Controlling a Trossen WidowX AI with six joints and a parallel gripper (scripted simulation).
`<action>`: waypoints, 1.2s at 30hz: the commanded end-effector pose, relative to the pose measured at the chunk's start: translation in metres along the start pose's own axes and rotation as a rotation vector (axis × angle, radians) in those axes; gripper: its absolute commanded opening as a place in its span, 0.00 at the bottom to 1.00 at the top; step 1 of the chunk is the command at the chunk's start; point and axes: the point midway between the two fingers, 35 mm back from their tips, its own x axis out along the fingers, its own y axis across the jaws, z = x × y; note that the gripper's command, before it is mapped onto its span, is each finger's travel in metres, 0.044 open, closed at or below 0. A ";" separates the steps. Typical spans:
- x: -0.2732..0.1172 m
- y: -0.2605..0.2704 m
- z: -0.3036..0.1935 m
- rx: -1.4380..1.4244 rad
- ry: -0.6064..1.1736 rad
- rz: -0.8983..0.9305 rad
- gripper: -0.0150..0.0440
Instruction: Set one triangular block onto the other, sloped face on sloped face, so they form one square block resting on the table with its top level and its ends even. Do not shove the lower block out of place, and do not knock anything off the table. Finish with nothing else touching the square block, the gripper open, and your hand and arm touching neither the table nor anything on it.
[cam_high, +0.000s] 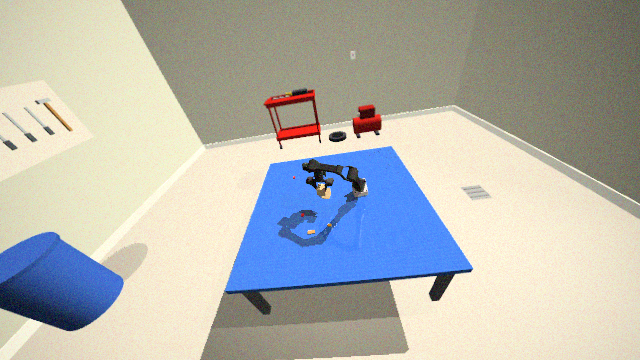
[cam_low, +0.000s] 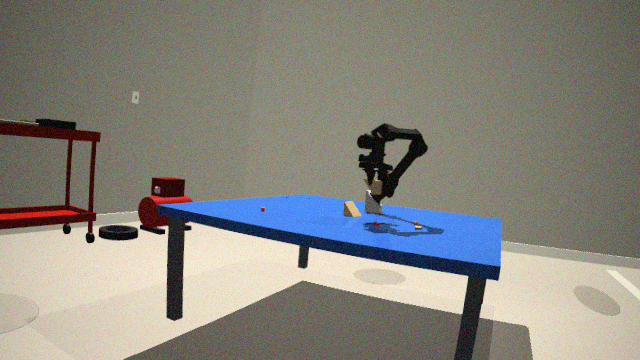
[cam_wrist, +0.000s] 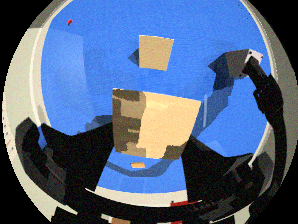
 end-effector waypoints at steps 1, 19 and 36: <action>-0.004 0.007 0.015 0.001 -0.001 -0.008 0.25; 0.030 0.019 0.056 -0.006 0.011 -0.017 0.25; 0.071 0.011 0.067 -0.006 0.013 -0.017 0.25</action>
